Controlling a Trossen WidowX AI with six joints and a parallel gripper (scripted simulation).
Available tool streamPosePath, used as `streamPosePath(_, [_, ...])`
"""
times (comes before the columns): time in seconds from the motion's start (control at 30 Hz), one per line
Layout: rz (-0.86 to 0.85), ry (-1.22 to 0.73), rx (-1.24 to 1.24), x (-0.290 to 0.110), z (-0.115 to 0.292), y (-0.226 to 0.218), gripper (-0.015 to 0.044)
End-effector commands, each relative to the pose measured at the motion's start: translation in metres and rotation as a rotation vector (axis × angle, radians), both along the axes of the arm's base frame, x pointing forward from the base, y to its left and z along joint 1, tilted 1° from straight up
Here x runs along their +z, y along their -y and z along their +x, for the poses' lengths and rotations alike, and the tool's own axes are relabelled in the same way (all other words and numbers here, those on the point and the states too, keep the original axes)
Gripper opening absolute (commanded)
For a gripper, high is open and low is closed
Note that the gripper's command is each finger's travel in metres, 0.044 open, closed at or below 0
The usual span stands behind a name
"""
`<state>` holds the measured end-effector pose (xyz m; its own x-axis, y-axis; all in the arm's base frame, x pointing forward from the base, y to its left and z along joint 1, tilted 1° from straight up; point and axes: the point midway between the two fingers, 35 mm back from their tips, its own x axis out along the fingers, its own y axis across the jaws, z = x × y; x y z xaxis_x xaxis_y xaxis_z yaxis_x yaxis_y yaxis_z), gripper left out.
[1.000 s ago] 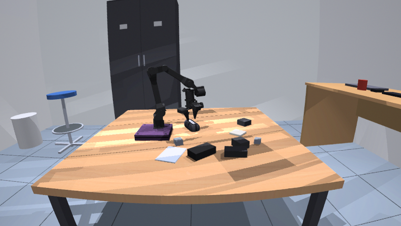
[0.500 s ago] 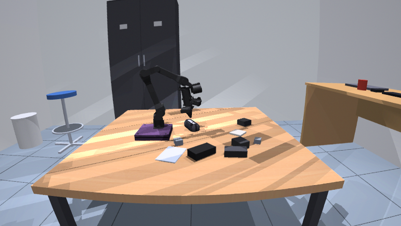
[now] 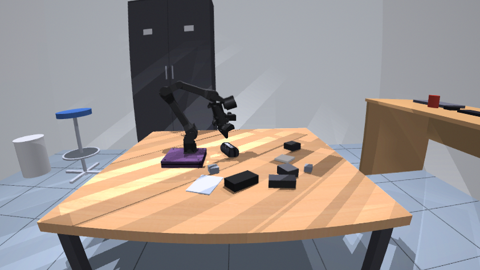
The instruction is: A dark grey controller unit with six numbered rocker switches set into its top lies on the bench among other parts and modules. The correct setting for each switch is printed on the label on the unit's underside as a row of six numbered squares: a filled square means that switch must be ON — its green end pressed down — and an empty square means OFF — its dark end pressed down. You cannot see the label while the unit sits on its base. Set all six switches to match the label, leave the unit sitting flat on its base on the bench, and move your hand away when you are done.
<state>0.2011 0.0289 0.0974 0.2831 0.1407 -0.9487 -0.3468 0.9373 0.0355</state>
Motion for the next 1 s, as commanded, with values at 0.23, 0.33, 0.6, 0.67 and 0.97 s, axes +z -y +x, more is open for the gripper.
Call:
streamPosePath(0.23, [-0.017, 0.022, 0.090, 0.000, -0.004, 0.000, 0.0000])
streamPosePath(0.33, [-0.017, 0.022, 0.090, 0.000, -0.004, 0.000, 0.0000])
streamPosePath(0.6, [-0.017, 0.022, 0.090, 0.000, -0.004, 0.000, 0.0000])
streamPosePath(0.67, [-0.015, 0.019, 0.082, 0.000, -0.004, 0.000, 0.0053])
streamPosePath(0.97, [0.072, -0.113, -0.300, -0.002, -0.001, -0.016, 0.0289])
